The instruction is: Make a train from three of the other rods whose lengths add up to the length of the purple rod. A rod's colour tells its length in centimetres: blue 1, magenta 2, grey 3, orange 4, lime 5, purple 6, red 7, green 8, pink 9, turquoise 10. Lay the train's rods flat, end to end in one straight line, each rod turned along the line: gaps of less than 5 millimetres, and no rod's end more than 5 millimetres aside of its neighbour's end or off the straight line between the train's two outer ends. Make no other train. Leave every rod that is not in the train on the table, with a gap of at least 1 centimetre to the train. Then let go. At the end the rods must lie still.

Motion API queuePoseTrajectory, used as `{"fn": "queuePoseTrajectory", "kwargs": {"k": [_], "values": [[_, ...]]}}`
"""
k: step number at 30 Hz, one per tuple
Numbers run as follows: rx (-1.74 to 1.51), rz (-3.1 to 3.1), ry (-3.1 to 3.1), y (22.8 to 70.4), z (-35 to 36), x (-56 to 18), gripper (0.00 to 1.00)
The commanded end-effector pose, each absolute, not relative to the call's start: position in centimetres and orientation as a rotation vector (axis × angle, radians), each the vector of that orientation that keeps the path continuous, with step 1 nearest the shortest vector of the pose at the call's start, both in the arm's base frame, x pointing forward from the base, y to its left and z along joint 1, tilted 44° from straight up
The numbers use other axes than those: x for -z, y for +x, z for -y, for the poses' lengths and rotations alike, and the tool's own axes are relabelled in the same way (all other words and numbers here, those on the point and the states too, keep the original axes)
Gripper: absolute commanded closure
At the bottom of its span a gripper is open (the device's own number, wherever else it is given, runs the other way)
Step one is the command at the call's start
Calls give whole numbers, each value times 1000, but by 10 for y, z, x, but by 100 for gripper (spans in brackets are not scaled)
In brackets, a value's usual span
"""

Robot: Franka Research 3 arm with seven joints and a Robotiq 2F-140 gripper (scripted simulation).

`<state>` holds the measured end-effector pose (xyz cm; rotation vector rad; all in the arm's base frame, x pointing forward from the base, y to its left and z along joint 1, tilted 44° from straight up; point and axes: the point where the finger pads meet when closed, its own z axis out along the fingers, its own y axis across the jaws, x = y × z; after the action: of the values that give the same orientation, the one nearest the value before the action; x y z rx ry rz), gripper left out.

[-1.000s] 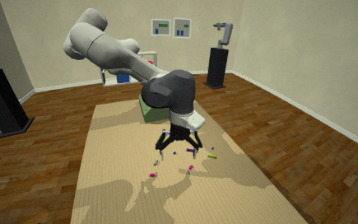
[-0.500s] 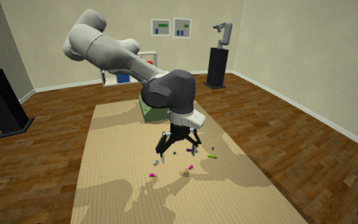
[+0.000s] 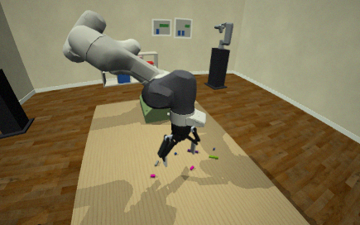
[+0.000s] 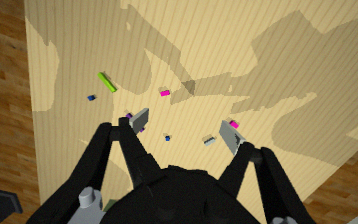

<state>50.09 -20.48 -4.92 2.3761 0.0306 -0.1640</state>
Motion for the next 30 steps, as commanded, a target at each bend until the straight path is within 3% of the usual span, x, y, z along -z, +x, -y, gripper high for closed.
{"fn": "queuePoseTrajectory", "kwargs": {"k": [1, 30], "values": [[256, -225, 2373, 501, 206, 48, 0], [446, -719, 2306, 502, 207, 47, 0]]}}
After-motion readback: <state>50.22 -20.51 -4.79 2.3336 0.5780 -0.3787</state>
